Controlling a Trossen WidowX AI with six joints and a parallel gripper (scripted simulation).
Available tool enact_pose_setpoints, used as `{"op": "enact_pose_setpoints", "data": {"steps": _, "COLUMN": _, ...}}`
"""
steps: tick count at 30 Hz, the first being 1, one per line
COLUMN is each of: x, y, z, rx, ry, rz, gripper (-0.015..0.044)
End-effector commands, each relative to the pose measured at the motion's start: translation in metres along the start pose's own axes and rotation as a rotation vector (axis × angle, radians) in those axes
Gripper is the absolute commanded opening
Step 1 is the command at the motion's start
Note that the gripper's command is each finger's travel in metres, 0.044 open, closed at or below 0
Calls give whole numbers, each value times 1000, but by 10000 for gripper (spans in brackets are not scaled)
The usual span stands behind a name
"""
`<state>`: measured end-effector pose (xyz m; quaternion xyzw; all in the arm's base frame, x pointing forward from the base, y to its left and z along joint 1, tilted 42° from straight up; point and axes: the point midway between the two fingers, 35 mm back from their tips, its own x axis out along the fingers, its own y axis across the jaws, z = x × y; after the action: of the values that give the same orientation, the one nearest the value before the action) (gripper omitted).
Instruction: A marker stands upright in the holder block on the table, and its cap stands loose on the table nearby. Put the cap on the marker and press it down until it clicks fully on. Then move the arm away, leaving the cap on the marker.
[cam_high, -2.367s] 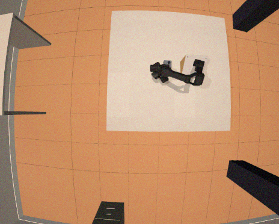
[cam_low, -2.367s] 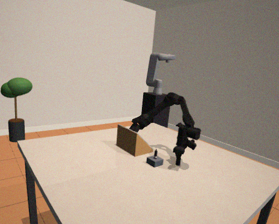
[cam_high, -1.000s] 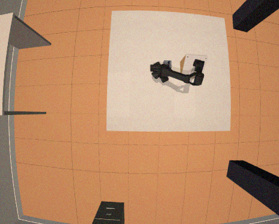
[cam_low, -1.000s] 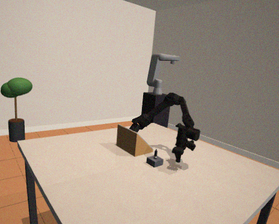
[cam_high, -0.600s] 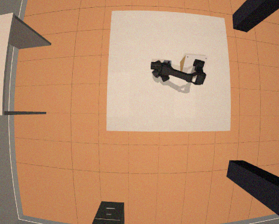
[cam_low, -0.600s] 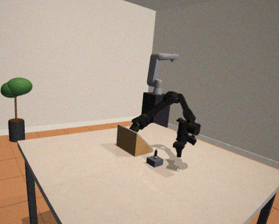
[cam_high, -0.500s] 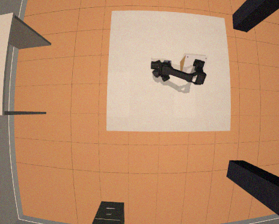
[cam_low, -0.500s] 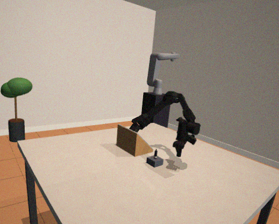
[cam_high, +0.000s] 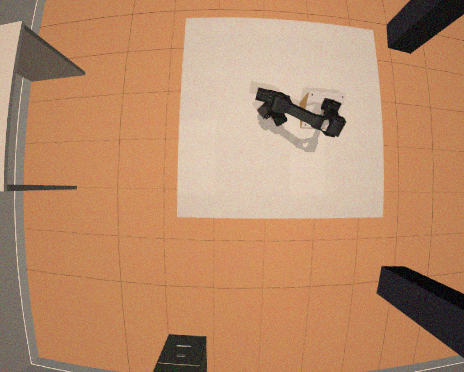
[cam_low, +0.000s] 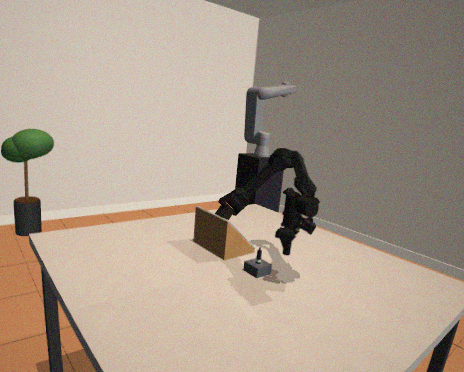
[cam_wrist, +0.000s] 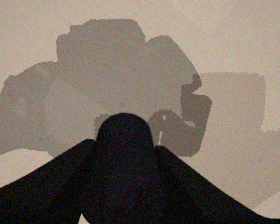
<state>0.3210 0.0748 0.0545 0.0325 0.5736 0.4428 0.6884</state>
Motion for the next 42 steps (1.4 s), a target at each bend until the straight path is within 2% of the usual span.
{"op": "enact_pose_setpoints", "data": {"steps": 1, "x": -6, "y": -9, "z": -17, "rx": 0, "ry": 8, "rz": -5, "gripper": 0}}
{"op": "enact_pose_setpoints", "data": {"steps": 24, "x": -33, "y": -32, "z": -91, "rx": 0, "ry": 6, "rz": 12, "gripper": 0}}
{"op": "enact_pose_setpoints", "data": {"steps": 42, "x": -17, "y": -32, "z": -92, "rx": 0, "ry": 5, "rz": 13, "gripper": 0}}
